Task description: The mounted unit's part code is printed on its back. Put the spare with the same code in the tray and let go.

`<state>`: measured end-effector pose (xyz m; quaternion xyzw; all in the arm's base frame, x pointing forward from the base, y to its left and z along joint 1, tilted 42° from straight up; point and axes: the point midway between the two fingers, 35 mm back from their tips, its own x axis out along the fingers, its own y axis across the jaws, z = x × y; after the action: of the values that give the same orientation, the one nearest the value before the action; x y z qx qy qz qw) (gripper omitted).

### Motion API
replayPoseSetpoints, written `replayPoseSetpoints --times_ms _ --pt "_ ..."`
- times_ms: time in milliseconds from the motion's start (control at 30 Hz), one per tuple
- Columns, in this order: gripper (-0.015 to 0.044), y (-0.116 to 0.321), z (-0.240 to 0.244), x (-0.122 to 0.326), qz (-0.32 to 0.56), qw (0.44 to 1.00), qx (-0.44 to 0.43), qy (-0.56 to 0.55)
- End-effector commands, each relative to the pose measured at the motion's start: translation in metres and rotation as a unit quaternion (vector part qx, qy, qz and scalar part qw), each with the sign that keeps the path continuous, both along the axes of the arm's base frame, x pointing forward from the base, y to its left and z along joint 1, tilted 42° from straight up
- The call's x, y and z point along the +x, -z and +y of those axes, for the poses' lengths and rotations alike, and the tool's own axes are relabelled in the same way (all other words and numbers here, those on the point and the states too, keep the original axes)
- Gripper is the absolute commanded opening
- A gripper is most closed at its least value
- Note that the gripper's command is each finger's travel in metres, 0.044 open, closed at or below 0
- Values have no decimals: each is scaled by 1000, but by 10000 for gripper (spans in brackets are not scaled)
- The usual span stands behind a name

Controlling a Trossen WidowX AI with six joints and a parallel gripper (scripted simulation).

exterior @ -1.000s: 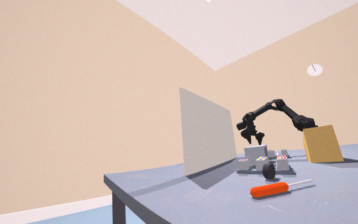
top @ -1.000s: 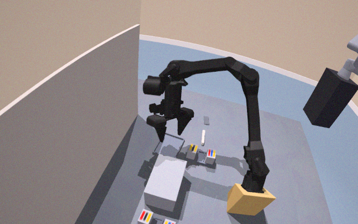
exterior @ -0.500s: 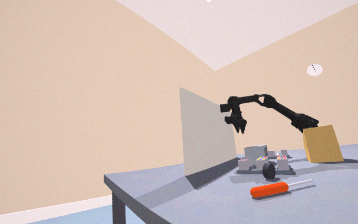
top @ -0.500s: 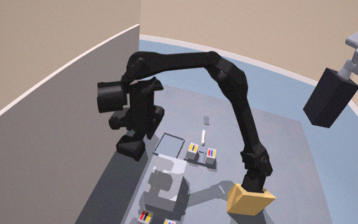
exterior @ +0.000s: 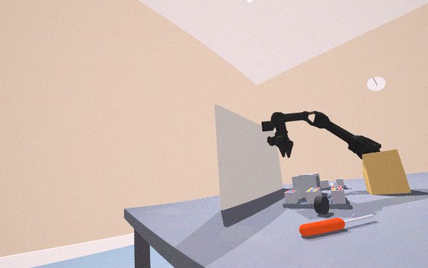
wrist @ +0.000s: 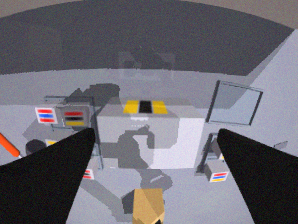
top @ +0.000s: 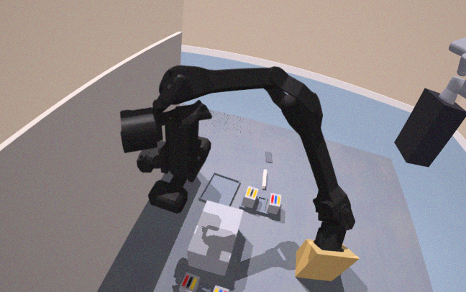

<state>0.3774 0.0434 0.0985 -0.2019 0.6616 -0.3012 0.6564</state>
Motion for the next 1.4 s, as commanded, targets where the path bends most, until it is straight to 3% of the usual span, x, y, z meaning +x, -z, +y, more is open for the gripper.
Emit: replayPoseSetpoints --times_ms 0,100,333,500,700,800,1133,1300,1367 --pt "440 -2 0 1 -4 1000 -2 1" --pt "440 -7 -7 -2 -22 1000 -2 21" --pt "440 -49 -76 -48 -216 948 -10 234" --pt "440 -67 -119 -97 -346 856 -23 383" --pt "440 -73 -155 -161 -474 703 -44 528" --pt "440 -72 -159 -170 -490 678 -47 546" --pt "440 -72 -159 -170 -490 678 -47 546" --pt "309 -50 -179 -168 -491 678 -46 546" --pt "300 -43 -186 -169 -491 678 -47 545"
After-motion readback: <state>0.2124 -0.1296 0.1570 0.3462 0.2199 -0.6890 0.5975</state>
